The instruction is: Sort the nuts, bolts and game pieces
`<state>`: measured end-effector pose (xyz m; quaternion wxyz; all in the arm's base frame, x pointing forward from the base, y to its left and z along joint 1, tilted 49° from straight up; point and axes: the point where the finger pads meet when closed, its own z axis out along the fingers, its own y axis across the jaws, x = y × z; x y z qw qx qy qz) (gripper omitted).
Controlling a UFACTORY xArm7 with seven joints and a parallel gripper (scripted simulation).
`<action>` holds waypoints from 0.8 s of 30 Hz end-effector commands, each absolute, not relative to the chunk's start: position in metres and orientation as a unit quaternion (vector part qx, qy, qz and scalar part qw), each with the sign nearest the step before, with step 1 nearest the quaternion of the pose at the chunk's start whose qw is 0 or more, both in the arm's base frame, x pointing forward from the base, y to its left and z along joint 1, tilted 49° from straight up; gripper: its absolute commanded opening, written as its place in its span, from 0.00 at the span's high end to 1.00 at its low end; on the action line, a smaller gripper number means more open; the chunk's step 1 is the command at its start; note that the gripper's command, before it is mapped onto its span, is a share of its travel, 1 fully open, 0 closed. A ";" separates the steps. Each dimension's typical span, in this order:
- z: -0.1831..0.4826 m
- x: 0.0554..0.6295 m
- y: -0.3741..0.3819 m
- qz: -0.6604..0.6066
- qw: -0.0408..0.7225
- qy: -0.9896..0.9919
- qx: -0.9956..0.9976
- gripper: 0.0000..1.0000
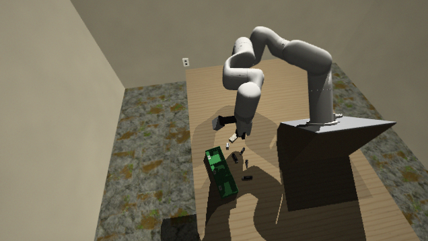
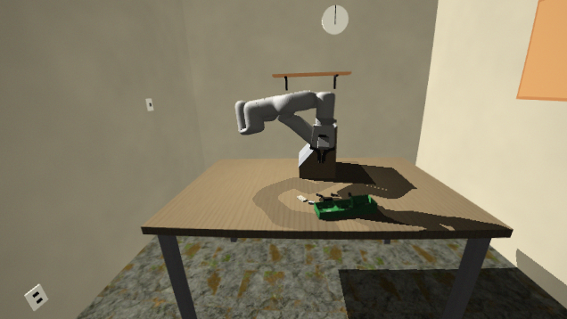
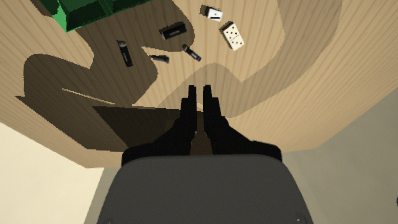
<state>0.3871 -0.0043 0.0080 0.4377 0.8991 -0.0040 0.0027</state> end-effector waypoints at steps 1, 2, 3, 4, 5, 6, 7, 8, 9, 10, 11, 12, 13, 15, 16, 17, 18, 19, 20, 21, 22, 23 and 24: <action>0.006 0.381 0.013 -0.005 0.411 0.003 0.912 0.93; 0.006 0.381 0.013 -0.005 0.411 0.003 0.912 0.93; 0.006 0.381 0.013 -0.005 0.411 0.003 0.912 0.93; 0.006 0.381 0.013 -0.005 0.411 0.003 0.912 0.93; 0.006 0.381 0.013 -0.005 0.411 0.003 0.912 0.93; 0.006 0.381 0.013 -0.005 0.411 0.003 0.912 0.93; 0.006 0.381 0.013 -0.005 0.411 0.003 0.912 0.93; 0.006 0.381 0.013 -0.005 0.411 0.003 0.912 0.93; 0.006 0.381 0.013 -0.005 0.411 0.003 0.912 0.93; 0.006 0.381 0.013 -0.005 0.411 0.003 0.912 0.93; 0.006 0.381 0.013 -0.005 0.411 0.003 0.912 0.93; 0.002 0.387 0.009 -0.015 0.411 0.026 0.911 0.93; -0.001 0.393 0.004 -0.026 0.410 0.048 0.910 0.93; -0.009 0.405 -0.004 -0.042 0.409 0.086 0.908 0.93; -0.013 0.410 -0.009 -0.047 0.408 0.096 0.906 0.93; -0.017 0.416 -0.013 -0.051 0.408 0.105 0.906 0.93; -0.021 0.422 -0.017 -0.051 0.408 0.105 0.906 0.93; -0.021 0.422 -0.017 -0.051 0.408 0.105 0.906 0.93; -0.021 0.422 -0.017 -0.051 0.408 0.105 0.906 0.93; -0.025 0.428 -0.022 -0.051 0.408 0.105 0.906 0.93; -0.029 0.434 -0.026 -0.051 0.408 0.105 0.906 0.93; -0.032 0.440 -0.030 -0.051 0.408 0.105 0.906 0.93; -0.036 0.446 -0.035 -0.051 0.408 0.105 0.906 0.93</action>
